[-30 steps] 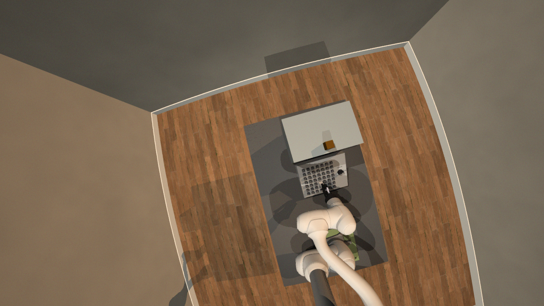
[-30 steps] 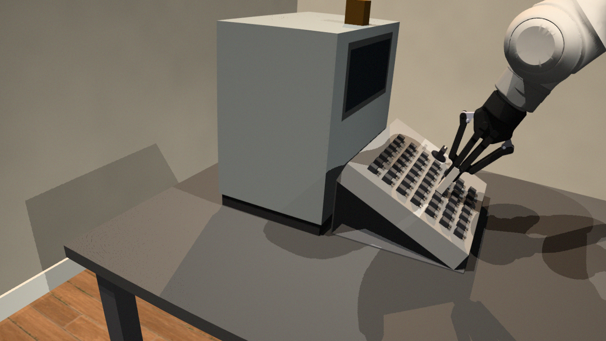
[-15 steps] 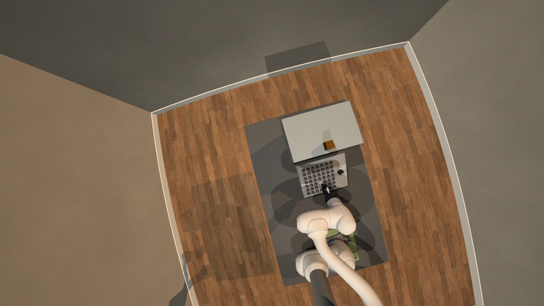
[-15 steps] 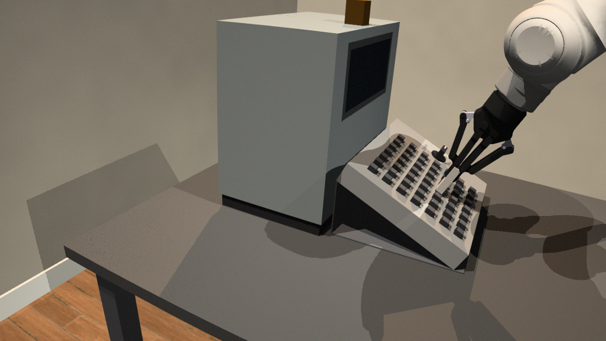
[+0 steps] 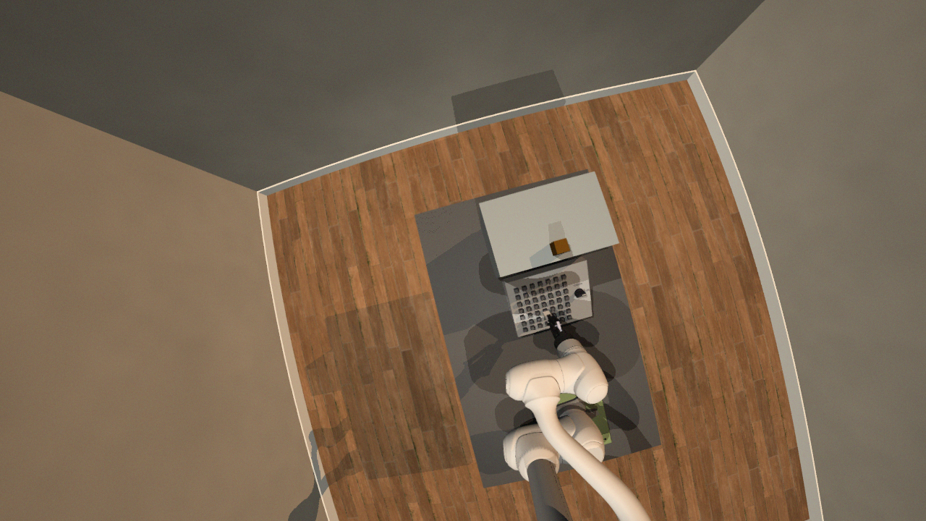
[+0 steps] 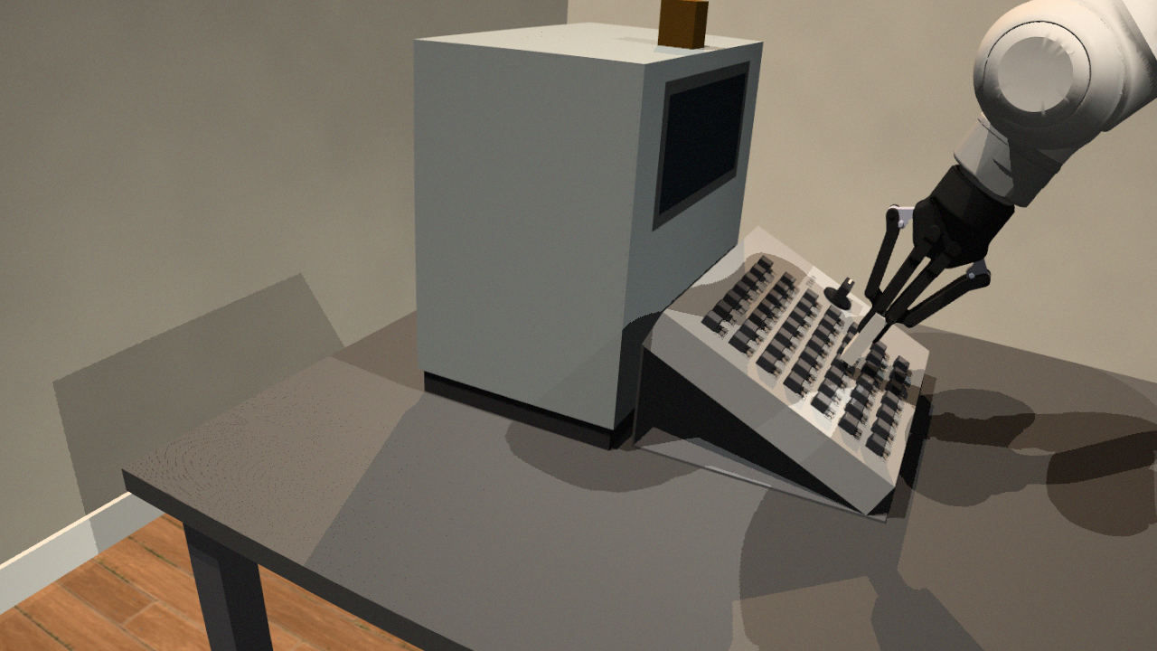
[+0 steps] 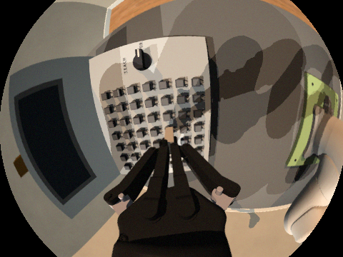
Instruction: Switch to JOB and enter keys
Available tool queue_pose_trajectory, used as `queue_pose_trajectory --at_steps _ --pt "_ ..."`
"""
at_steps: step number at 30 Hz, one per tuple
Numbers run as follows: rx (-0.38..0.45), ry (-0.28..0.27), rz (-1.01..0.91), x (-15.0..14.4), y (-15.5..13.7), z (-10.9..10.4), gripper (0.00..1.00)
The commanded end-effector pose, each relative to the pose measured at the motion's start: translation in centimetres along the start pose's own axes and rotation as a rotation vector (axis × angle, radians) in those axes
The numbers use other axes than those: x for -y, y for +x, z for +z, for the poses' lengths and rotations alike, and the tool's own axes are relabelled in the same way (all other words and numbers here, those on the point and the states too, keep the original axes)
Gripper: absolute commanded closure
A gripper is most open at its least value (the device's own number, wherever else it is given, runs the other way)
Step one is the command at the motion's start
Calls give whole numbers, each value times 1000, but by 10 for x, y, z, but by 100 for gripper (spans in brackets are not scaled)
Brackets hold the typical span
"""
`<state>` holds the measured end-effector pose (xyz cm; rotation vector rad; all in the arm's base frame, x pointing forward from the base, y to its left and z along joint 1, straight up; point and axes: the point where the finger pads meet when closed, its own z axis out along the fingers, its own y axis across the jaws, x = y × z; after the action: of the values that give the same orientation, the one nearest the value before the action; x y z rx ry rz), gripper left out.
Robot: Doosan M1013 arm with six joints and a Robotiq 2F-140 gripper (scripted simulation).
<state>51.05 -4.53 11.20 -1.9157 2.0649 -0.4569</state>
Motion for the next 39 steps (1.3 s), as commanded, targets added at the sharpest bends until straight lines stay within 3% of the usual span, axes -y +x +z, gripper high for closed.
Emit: queue_pose_trajectory --at_steps 1,21,26,33,39 --pt "0 7 1 2 0 -9 100" --pt "0 7 1 2 -1 -24 100" --pt "0 7 1 2 -14 -24 100" --pt "0 7 1 2 -64 -24 100" --pt "0 7 1 2 -68 -24 100"
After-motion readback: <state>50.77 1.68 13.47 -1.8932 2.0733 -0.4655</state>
